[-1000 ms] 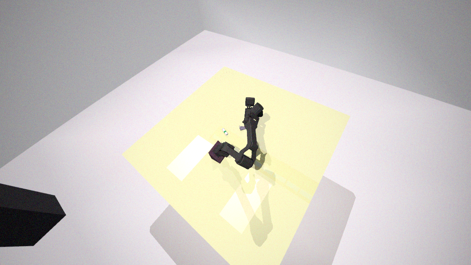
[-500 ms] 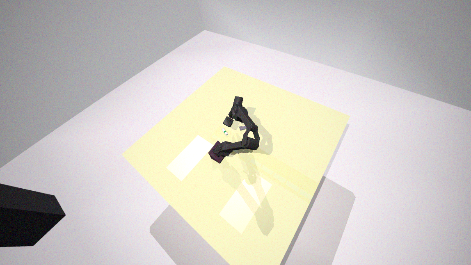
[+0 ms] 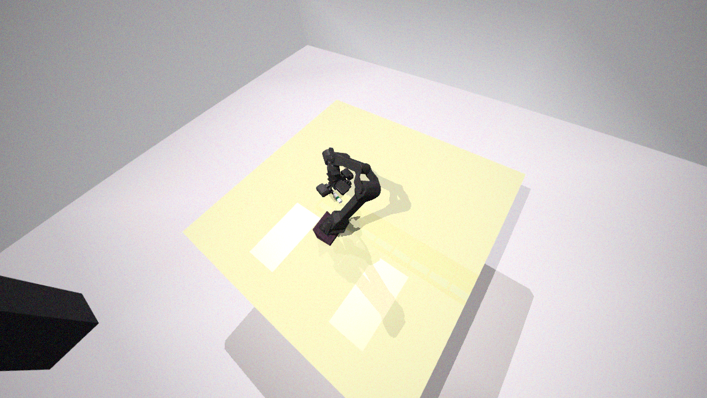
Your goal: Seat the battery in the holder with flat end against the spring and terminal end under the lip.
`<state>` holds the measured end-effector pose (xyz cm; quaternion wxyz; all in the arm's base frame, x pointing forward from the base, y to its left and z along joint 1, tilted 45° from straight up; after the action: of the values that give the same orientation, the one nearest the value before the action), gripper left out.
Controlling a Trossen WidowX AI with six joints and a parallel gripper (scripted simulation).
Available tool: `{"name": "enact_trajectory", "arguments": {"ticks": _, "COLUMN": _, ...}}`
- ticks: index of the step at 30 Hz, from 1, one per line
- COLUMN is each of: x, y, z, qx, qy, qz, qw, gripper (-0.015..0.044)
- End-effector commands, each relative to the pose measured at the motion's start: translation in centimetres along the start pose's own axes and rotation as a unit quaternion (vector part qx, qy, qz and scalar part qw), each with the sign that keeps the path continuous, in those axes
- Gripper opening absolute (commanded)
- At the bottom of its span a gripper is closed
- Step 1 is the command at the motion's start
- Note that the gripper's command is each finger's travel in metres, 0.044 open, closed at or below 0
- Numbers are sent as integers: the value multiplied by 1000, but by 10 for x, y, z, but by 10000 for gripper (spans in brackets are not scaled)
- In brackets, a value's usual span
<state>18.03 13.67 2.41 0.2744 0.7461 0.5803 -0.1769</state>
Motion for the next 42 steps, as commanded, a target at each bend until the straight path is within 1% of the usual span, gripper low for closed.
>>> {"name": "enact_trajectory", "arguments": {"ticks": 1, "x": 3, "y": -10, "z": 2, "qx": -17, "qy": -49, "qz": 44, "qw": 998, "gripper": 222}}
{"name": "enact_trajectory", "arguments": {"ticks": 8, "x": 3, "y": -10, "z": 3, "qx": -17, "qy": -49, "qz": 44, "qw": 998, "gripper": 222}}
{"name": "enact_trajectory", "arguments": {"ticks": 40, "x": -2, "y": -8, "z": 52, "qx": -18, "qy": -49, "qz": 44, "qw": 998, "gripper": 222}}
{"name": "enact_trajectory", "arguments": {"ticks": 42, "x": -2, "y": -8, "z": 52, "qx": -18, "qy": -49, "qz": 44, "qw": 998, "gripper": 170}}
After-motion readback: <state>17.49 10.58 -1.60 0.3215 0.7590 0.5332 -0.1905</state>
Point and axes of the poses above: the point midway between the two fingers, 35 mm back from their tips, its own z axis out along the fingers, its own y axis across the jaws, x = y × z, the point moved 7 cm from there along -z, back along the fingers, and after that the axes turned 1 degree about -z, right-handed, at the moved point
